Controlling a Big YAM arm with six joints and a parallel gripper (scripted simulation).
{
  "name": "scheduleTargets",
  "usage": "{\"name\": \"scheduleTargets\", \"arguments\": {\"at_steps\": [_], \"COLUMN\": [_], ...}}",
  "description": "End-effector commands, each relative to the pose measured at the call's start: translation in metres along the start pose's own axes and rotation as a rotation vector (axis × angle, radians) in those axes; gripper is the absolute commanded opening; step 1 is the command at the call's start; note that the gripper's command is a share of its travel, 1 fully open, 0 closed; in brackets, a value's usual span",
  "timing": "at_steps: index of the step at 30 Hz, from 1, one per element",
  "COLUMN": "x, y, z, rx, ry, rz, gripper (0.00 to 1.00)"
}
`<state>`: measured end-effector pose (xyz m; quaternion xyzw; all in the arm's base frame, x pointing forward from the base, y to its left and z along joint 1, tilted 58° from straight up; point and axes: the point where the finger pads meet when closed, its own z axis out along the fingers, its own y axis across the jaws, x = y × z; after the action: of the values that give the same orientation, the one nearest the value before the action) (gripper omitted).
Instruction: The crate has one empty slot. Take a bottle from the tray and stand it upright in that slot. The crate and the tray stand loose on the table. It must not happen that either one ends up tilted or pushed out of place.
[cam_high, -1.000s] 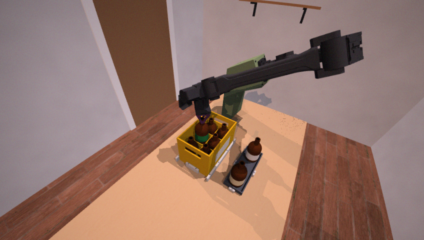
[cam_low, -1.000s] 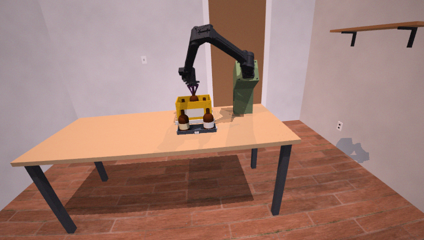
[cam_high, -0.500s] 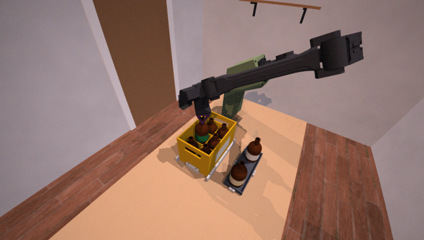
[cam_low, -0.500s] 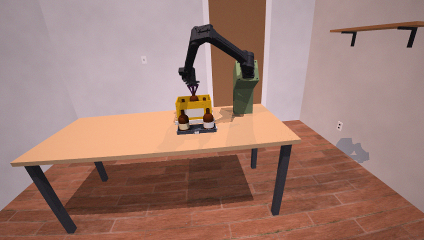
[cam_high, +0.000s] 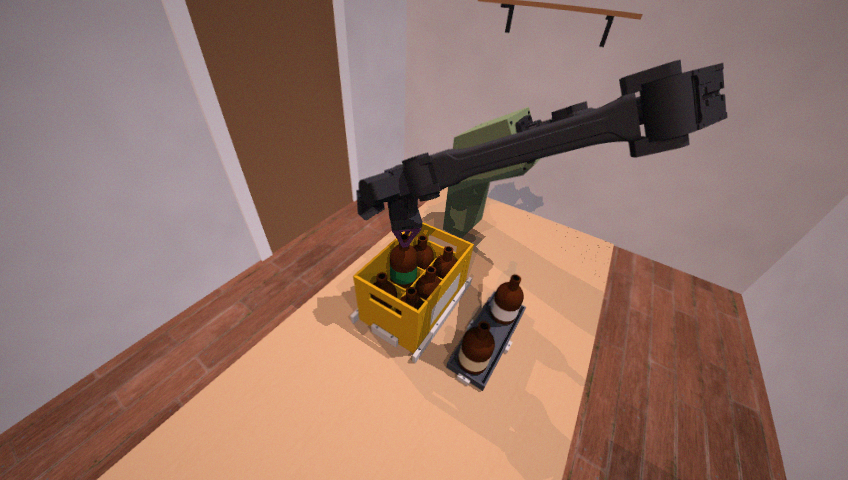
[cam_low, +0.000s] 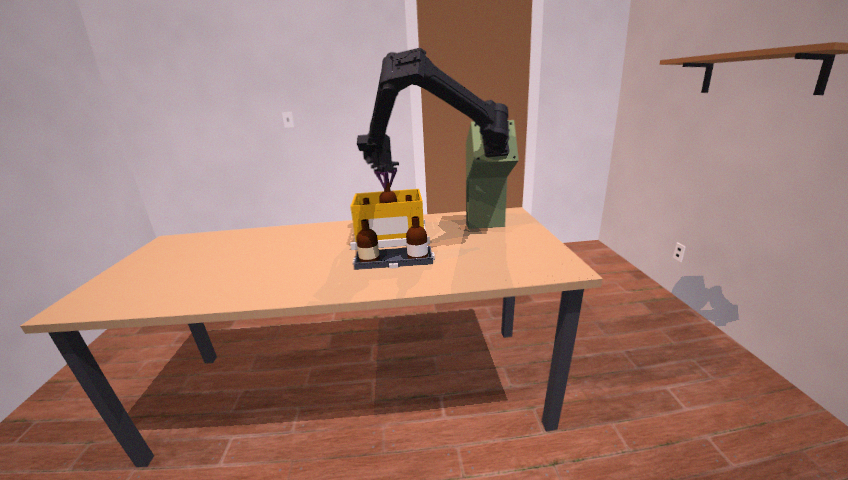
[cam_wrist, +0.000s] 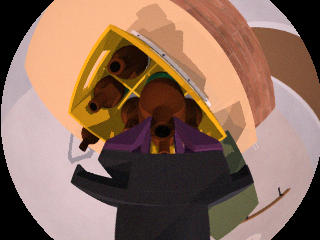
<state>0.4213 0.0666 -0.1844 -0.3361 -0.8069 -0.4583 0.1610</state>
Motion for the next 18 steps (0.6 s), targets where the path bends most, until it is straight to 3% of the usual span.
{"name": "scheduleTargets", "arguments": {"at_steps": [1,18], "x": [0.0029,0.0021], "y": [-0.0069,-0.0072], "z": [0.0057,0.0147], "rx": [0.001,0.000], "ry": [0.008,0.007], "rz": [0.020,0.022], "gripper": [0.00,0.00]}}
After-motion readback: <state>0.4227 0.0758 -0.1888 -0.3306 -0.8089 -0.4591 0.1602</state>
